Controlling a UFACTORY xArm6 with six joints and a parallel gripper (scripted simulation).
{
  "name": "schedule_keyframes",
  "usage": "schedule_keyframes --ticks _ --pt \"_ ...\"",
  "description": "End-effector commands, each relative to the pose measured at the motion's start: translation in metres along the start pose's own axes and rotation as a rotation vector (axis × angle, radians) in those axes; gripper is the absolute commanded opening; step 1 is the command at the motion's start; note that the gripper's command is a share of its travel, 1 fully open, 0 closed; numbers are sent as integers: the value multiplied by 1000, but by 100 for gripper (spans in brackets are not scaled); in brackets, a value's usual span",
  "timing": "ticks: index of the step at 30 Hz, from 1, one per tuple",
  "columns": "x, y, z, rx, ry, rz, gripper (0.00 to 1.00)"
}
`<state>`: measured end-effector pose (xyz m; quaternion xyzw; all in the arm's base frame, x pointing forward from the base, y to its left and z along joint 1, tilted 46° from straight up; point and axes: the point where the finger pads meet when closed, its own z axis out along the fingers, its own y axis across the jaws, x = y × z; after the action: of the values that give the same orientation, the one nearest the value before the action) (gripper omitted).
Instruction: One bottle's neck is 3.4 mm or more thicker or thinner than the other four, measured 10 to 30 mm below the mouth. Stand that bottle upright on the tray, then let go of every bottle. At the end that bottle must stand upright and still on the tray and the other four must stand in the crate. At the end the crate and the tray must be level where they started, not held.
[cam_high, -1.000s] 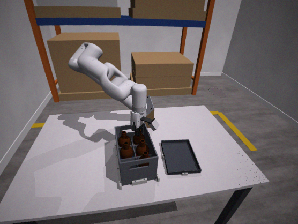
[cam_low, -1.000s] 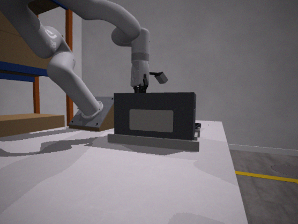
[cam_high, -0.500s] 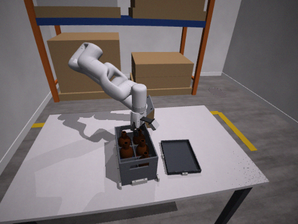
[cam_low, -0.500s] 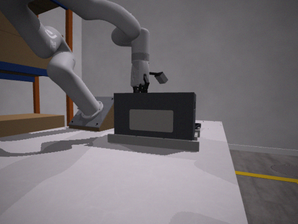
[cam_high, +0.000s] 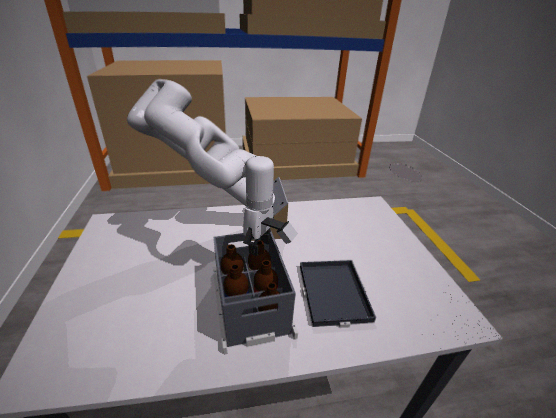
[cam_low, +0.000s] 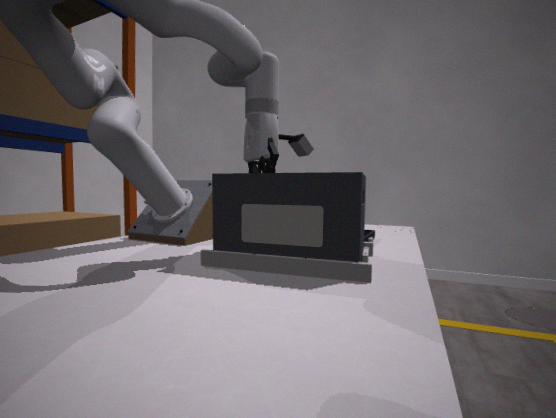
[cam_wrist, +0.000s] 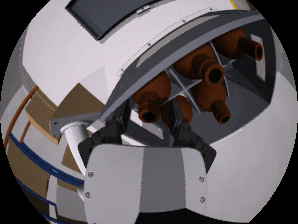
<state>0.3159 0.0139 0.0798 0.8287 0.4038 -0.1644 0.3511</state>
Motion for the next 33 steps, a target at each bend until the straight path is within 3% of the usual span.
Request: schedule_keyframes --ticks 1,20,33 --pt "1 1 -1 -1 3 1 65" --pt "1 1 -9 -1 3 1 65" --pt "1 1 -49 -1 3 1 65"
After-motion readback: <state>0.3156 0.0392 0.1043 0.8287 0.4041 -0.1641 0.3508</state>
